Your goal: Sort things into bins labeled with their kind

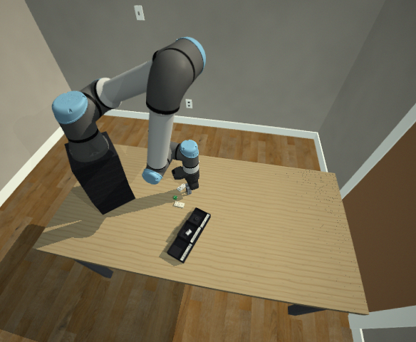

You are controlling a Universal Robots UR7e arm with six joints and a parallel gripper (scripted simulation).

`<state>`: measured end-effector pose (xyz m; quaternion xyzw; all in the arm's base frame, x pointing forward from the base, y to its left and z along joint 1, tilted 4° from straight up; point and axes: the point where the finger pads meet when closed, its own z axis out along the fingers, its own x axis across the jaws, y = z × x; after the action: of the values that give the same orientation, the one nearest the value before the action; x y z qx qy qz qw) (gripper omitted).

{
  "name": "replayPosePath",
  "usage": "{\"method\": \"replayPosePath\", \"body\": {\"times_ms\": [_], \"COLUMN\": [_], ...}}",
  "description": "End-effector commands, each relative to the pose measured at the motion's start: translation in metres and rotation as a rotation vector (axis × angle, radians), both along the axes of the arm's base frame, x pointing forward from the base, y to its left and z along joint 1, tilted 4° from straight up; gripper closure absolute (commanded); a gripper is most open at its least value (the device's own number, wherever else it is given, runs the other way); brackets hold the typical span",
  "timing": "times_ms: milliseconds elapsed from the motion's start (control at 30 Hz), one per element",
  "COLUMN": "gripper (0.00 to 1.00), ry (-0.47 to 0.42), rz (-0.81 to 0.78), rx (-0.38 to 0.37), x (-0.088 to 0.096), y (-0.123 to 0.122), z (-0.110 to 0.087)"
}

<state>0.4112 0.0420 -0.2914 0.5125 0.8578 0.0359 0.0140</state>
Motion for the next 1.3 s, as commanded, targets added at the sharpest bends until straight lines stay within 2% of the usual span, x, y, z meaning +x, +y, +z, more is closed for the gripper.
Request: {"method": "replayPosePath", "body": {"times_ms": [0, 200, 867, 1267], "gripper": [0.66, 0.66, 0.66, 0.66], "ry": [-0.003, -0.003, -0.001, -0.003], "rz": [0.0, 0.0, -0.001, 0.0], "rx": [-0.001, -0.001, -0.001, -0.001], "x": [0.001, 0.001, -0.004, -0.002], "y": [0.0, 0.0, -0.003, -0.003], "z": [0.0, 0.0, 0.06, 0.06]}}
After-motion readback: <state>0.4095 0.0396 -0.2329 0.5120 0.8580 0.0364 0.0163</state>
